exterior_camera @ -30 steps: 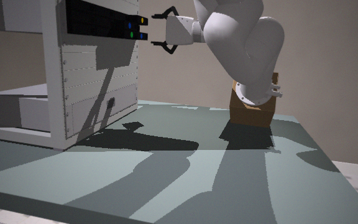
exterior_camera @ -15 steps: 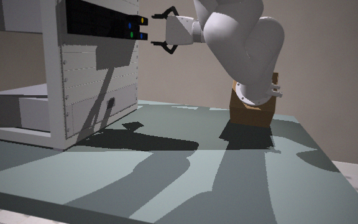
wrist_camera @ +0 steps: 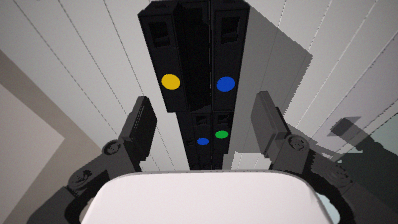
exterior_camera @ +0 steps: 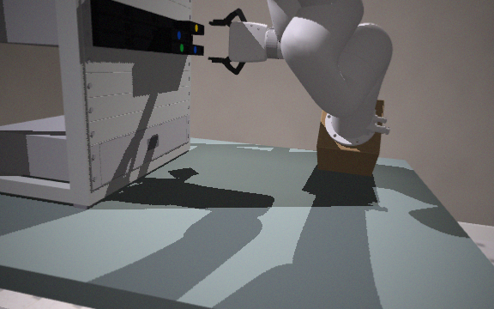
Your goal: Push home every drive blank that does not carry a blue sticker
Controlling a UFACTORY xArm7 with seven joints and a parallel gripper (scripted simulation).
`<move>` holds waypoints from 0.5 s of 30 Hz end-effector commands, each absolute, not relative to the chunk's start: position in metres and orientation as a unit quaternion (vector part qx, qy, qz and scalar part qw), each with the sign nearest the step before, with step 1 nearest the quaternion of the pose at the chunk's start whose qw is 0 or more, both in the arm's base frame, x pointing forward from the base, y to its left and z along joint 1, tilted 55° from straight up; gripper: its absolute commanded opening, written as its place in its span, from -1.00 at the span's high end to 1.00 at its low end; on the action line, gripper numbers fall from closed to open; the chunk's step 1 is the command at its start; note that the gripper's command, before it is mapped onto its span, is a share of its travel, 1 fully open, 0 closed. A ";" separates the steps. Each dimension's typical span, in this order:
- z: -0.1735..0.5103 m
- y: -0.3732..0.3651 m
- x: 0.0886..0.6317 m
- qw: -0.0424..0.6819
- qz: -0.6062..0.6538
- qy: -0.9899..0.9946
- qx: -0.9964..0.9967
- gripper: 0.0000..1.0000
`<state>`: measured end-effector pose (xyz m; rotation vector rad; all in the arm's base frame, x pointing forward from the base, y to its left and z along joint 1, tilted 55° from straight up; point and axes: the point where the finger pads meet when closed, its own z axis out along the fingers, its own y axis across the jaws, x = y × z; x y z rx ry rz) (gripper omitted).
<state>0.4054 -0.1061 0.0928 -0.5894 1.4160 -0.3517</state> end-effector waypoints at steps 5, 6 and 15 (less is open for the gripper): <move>0.093 -0.108 0.406 0.706 -0.160 0.637 -0.265 -1.00; 0.094 -0.108 0.406 0.706 -0.160 0.637 -0.265 -1.00; 0.102 -0.097 0.404 0.706 -0.160 0.637 -0.265 -1.00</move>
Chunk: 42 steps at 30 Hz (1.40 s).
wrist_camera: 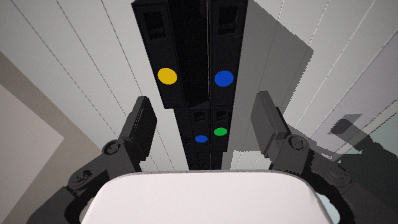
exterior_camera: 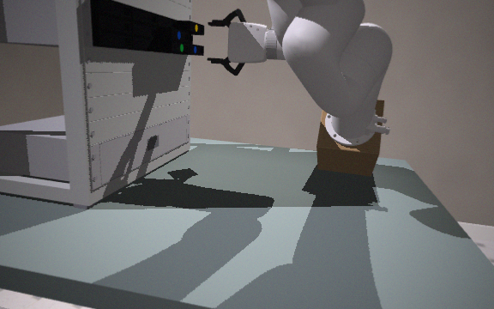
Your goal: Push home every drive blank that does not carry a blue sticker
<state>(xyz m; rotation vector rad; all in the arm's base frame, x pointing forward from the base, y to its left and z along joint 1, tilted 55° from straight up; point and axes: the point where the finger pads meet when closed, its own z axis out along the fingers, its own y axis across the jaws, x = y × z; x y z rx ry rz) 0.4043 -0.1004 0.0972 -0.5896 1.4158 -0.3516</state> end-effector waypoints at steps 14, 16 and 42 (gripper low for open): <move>0.146 -0.043 0.392 0.706 -0.160 0.637 -0.265 -1.00; 0.148 -0.040 0.392 0.706 -0.160 0.637 -0.265 -1.00; 0.154 -0.032 0.390 0.706 -0.160 0.637 -0.265 -1.00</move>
